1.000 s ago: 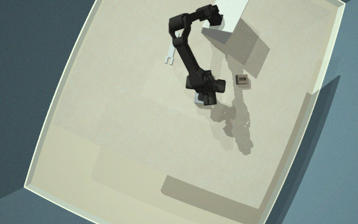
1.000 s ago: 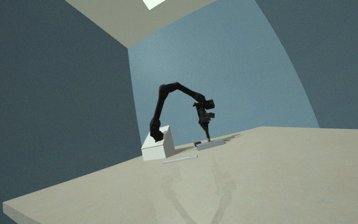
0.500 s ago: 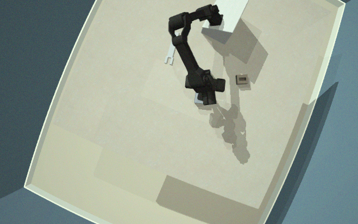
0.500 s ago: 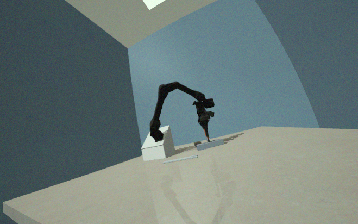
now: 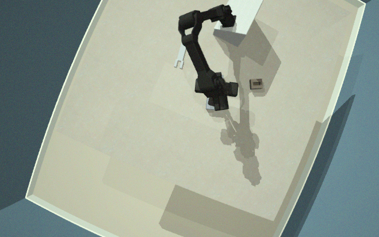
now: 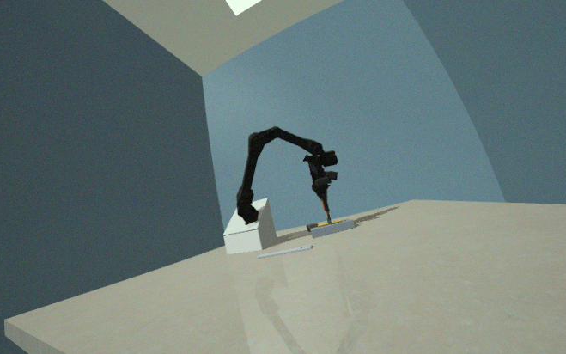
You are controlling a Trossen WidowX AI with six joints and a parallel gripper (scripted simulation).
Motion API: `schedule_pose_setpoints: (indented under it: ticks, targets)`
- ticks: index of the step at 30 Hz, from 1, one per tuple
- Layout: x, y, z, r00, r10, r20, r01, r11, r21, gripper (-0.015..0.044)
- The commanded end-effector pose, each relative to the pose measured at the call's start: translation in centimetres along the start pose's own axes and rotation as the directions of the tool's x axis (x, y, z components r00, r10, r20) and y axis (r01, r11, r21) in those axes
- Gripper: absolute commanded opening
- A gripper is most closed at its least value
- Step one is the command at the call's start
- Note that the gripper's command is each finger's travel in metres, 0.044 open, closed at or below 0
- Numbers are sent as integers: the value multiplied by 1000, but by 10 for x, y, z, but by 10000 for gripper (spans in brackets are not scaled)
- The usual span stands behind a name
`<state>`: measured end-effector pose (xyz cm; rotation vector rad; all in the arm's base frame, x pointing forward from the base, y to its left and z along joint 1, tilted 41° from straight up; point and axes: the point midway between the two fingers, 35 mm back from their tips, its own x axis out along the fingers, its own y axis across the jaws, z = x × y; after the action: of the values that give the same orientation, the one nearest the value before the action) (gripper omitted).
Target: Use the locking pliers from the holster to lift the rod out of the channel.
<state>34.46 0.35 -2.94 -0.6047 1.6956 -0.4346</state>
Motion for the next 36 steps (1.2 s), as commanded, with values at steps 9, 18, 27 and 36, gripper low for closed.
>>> schedule_pose_setpoints:
  ticks: [9, 18, 27, 36]
  targets:
    - [-13, -1, 5, 999, 1, 50, -1, 1000, 8, 102]
    - [-22, 0, 10, 995, 1, 100, -2, 1000, 5, 102]
    - [-31, 1, 14, 989, 2, 149, -2, 1000, 2, 102]
    - [-41, 3, 18, 980, 3, 197, -3, 1000, 0, 102]
